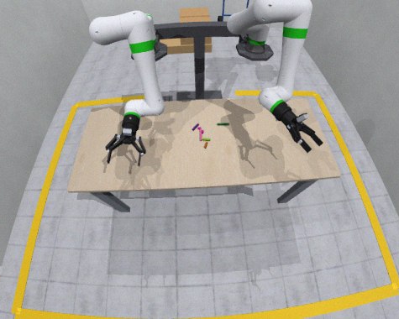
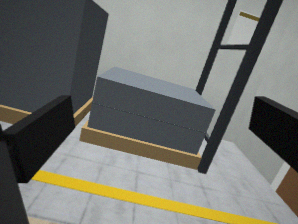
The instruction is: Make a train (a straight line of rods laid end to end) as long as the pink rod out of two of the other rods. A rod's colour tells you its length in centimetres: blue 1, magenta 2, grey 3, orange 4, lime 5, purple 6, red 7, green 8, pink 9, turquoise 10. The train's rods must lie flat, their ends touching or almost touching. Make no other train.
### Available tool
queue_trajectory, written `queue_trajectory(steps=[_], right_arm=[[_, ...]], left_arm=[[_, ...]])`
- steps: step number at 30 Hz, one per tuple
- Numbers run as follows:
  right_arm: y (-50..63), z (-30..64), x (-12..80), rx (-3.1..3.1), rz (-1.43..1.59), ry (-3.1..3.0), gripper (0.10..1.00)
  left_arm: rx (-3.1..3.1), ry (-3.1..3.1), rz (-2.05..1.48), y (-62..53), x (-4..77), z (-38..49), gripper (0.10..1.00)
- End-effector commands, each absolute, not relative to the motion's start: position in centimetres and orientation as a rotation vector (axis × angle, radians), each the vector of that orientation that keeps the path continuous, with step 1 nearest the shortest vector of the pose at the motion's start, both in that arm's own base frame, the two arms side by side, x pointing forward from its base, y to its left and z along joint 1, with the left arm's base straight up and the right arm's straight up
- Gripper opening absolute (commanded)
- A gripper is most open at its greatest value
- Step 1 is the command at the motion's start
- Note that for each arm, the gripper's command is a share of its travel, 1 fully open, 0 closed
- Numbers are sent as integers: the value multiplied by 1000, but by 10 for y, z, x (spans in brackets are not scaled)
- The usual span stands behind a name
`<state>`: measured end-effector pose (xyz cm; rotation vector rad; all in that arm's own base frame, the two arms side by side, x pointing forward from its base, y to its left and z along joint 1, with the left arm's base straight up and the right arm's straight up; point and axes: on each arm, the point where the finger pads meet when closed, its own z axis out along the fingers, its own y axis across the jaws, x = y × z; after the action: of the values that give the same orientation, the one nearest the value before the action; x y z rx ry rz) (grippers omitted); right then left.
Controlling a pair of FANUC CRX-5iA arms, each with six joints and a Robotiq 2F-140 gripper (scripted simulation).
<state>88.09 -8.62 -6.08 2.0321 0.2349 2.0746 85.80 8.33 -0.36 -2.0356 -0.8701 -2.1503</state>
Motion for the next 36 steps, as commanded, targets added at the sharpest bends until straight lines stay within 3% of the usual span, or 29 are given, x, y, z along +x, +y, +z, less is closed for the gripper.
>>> queue_trajectory(steps=[1,22,36], right_arm=[[-79,-58,892,2091,2054,235,1000],[-9,-35,932,2593,1754,238,1000],[30,5,900,2892,1415,232,1000]], left_arm=[[-2038,-880,-2137,92,860,-2,1000],[-2118,-1032,-1855,247,864,0,1000],[-2205,-1206,-1494,436,795,17,1000]])
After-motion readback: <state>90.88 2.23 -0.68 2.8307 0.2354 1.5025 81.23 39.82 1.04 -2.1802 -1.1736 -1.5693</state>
